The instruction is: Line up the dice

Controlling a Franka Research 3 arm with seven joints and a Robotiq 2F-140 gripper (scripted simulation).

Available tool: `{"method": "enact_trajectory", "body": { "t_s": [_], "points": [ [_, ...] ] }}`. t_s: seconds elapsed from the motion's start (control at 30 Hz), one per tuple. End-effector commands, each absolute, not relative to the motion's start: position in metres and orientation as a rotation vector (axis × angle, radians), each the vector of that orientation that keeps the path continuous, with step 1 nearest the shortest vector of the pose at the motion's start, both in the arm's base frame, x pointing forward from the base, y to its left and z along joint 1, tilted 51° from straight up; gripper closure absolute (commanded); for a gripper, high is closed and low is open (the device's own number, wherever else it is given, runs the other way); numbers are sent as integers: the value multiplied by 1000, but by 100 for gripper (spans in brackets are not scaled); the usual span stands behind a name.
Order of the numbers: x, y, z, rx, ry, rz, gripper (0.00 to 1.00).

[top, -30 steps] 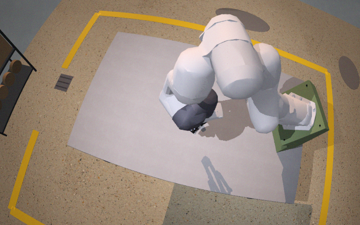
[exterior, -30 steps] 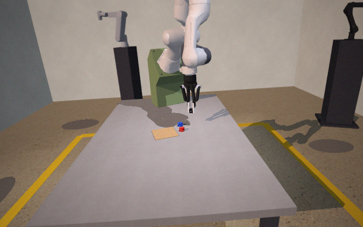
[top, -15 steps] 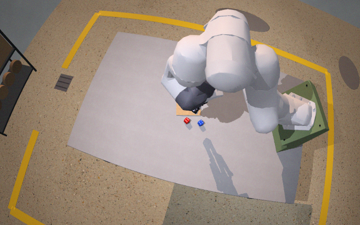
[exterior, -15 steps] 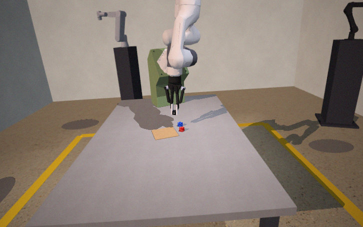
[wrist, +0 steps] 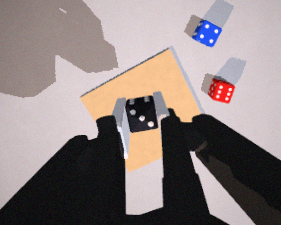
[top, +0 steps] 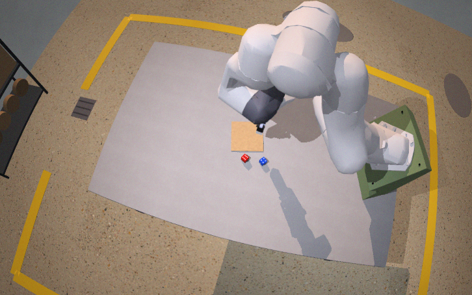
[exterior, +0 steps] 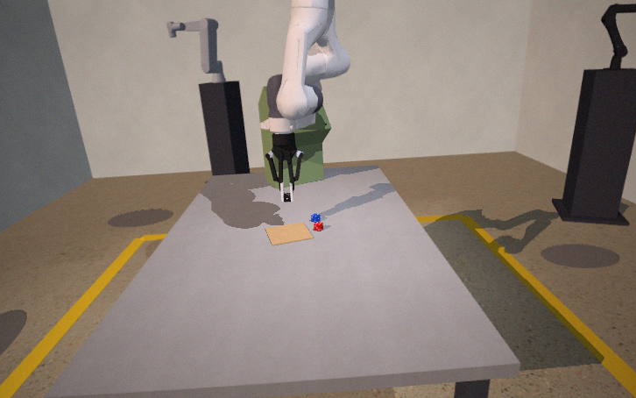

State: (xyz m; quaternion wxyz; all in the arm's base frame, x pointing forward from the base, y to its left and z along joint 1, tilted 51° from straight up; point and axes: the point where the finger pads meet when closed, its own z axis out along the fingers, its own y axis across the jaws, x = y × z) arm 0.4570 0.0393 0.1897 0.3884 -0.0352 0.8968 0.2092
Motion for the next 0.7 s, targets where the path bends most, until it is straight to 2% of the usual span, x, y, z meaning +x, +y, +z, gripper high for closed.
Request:
{"method": "enact_trajectory", "body": {
  "t_s": [0.0, 0.67],
  "points": [
    [457, 38, 190, -92, 2305, 561, 87],
    [481, 53, 168, -92, 2305, 561, 87]
  ]
}}
